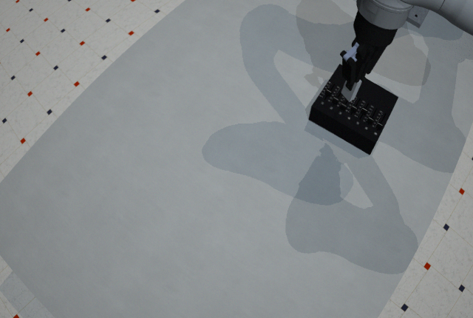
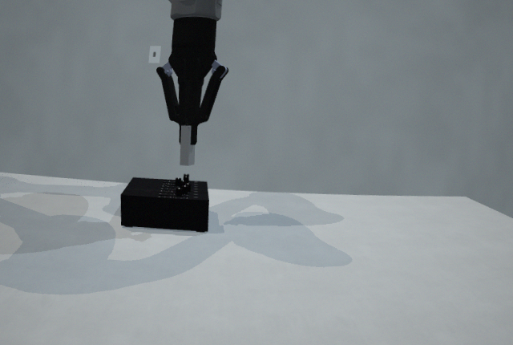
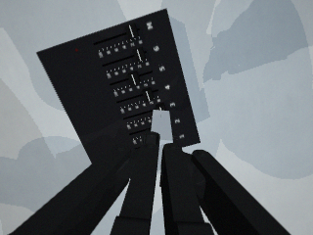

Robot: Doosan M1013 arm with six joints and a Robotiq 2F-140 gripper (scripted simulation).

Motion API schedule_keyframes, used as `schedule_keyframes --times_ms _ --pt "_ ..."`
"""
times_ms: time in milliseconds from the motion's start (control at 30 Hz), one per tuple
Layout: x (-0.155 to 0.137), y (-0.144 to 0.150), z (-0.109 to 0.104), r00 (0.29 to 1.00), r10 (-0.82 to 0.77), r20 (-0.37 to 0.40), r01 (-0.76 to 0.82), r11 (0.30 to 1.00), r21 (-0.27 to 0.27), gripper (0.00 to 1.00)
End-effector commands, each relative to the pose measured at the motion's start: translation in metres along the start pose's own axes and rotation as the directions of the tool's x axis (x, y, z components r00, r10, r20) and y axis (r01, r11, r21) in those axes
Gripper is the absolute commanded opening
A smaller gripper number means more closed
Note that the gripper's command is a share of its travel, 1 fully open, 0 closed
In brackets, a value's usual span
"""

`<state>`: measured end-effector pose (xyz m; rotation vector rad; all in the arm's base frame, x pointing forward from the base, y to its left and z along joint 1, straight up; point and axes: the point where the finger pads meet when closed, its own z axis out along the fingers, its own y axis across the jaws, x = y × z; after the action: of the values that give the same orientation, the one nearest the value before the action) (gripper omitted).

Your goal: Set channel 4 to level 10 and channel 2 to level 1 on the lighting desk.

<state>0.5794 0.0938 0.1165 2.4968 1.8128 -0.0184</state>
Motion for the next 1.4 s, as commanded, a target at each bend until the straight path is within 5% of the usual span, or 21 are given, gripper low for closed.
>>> schedule_keyframes --times_ms 0,200,467,533,567,1033,1100,1133,1200,1367 --pt "0.006 0.003 0.000 0.961 -0.275 -0.017 0.275 0.961 0.001 0.10" --pt "0.016 0.007 0.001 0.851 -0.526 -0.004 0.526 0.851 -0.010 0.10" --pt "0.023 0.009 0.001 0.584 -0.812 0.015 0.812 0.584 -0.015 0.10" --pt "0.023 0.009 0.001 0.584 -0.812 0.015 0.812 0.584 -0.015 0.10" --pt "0.024 0.010 0.001 0.462 -0.887 0.019 0.887 0.462 -0.014 0.10" --pt "0.025 0.010 0.001 -0.164 -0.986 0.006 0.986 -0.165 -0.022 0.10" --pt "0.025 0.010 0.001 -0.164 -0.986 0.006 0.986 -0.165 -0.022 0.10" --pt "0.025 0.010 0.001 -0.294 -0.956 -0.006 0.955 -0.293 -0.038 0.10" --pt "0.025 0.010 0.001 -0.363 -0.932 -0.015 0.931 -0.362 -0.053 0.10" --pt "0.025 0.010 0.001 -0.365 -0.931 -0.016 0.930 -0.364 -0.053 0.10"
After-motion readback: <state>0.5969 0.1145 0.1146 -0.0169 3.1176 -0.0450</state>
